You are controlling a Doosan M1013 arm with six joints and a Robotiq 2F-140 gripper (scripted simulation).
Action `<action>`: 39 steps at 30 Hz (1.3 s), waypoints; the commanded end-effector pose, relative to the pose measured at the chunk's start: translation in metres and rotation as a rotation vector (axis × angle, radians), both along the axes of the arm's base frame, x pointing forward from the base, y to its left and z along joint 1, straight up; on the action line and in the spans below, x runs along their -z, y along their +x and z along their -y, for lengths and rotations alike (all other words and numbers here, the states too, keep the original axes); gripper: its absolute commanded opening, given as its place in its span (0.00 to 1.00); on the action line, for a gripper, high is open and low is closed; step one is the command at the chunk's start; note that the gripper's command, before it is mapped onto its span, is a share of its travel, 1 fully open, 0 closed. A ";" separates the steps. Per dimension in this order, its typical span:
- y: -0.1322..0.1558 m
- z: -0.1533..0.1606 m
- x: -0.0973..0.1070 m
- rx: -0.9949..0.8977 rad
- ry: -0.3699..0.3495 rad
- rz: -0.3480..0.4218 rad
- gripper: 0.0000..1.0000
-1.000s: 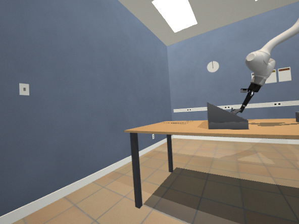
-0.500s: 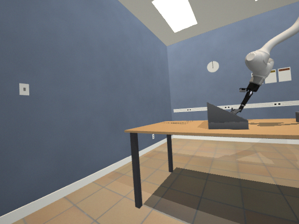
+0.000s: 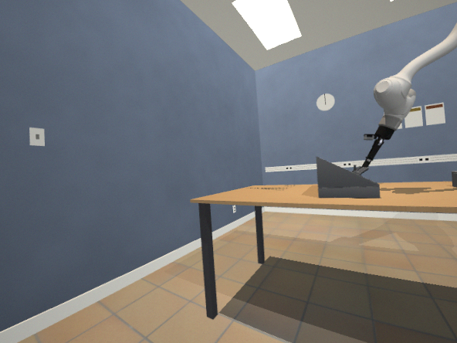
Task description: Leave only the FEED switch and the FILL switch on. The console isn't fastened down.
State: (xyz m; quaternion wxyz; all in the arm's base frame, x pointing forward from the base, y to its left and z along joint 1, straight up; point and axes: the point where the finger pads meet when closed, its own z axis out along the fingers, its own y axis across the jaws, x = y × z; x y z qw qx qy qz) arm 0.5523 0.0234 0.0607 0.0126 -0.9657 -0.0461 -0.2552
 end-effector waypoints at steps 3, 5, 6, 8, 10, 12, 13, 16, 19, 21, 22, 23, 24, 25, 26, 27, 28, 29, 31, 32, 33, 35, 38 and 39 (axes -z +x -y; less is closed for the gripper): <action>0.004 0.000 -0.003 0.000 0.000 0.001 0.10; 0.005 0.000 -0.003 0.000 0.000 0.001 0.10; 0.006 -0.001 -0.004 0.000 0.000 0.001 0.10; 0.007 -0.001 -0.004 0.000 0.000 0.001 0.10; 0.008 -0.001 -0.005 0.000 0.000 0.001 0.10; 0.009 -0.001 -0.005 0.000 0.000 0.001 0.10; 0.009 -0.001 -0.005 0.000 0.000 0.001 0.10; 0.010 -0.001 -0.006 0.000 0.000 0.001 0.10; 0.010 -0.001 -0.006 0.000 0.000 0.001 0.10; 0.011 -0.001 -0.006 0.000 0.000 0.001 0.10; 0.011 -0.001 -0.006 0.000 0.000 0.001 0.10; 0.011 -0.001 -0.006 0.000 0.000 0.001 0.10; 0.011 -0.001 -0.006 0.000 0.000 0.001 0.10; 0.011 -0.001 -0.006 0.000 0.000 0.001 0.10; 0.011 -0.001 -0.006 0.000 0.000 0.001 0.10; 0.011 -0.001 -0.007 0.000 0.000 0.001 0.10; 0.011 -0.001 -0.007 0.000 0.000 0.001 0.10; 0.011 -0.001 -0.007 0.000 0.000 0.001 0.10; 0.011 -0.001 -0.007 0.000 0.000 0.001 0.10; 0.011 -0.001 -0.007 0.000 0.000 0.001 0.10; 0.011 -0.001 -0.007 0.000 0.000 0.001 0.10; 0.011 -0.001 -0.007 0.000 0.000 0.001 0.10; 0.011 -0.001 -0.007 0.000 0.000 0.001 0.10; 0.011 -0.001 -0.007 0.000 0.000 0.001 0.10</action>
